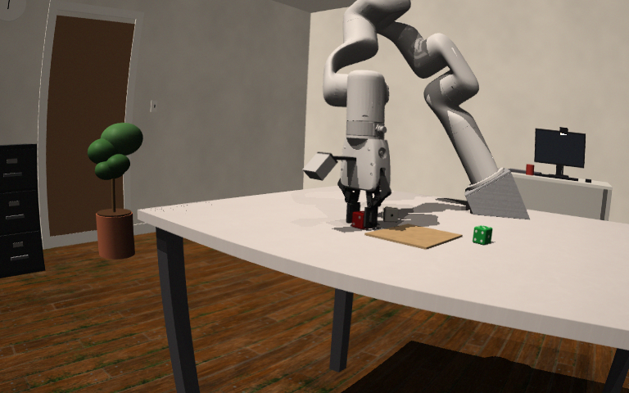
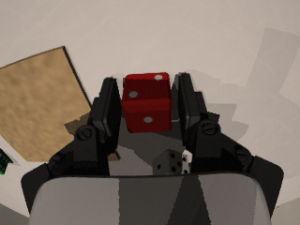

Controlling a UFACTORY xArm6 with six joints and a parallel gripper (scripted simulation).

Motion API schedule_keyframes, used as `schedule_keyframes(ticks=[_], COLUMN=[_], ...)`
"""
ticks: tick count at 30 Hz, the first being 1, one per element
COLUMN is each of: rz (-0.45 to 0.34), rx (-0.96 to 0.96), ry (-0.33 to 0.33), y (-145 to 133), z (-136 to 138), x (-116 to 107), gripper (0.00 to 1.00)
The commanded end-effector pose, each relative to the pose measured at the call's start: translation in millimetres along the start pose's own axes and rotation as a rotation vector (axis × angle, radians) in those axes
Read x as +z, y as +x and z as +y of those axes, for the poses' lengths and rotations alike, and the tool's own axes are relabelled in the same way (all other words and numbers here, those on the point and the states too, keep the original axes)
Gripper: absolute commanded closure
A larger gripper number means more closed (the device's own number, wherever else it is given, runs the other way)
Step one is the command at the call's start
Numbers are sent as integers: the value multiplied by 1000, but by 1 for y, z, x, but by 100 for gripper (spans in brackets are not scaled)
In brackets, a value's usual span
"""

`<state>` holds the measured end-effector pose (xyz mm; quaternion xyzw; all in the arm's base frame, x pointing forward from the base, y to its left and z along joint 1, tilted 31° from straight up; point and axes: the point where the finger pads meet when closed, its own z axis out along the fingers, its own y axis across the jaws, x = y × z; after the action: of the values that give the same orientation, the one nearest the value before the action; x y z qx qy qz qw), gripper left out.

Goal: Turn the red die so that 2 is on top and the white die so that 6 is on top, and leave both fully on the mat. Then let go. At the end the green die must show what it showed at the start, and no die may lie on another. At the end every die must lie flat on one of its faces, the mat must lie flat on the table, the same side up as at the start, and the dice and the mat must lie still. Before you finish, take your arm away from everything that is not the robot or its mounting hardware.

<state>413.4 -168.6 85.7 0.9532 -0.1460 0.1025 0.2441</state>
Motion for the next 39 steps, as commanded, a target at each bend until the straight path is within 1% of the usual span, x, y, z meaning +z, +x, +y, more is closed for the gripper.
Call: schedule_keyframes(ticks=[1, 37, 38, 39], rz=[4, 4, 4, 4], rx=[1, 1, 1, 1], ry=[0, 0, 0, 0], y=[1, 1, 1, 1], z=[0, 0, 0, 0], x=[2, 2, 2, 2], gripper=[53, 53, 73, 73])
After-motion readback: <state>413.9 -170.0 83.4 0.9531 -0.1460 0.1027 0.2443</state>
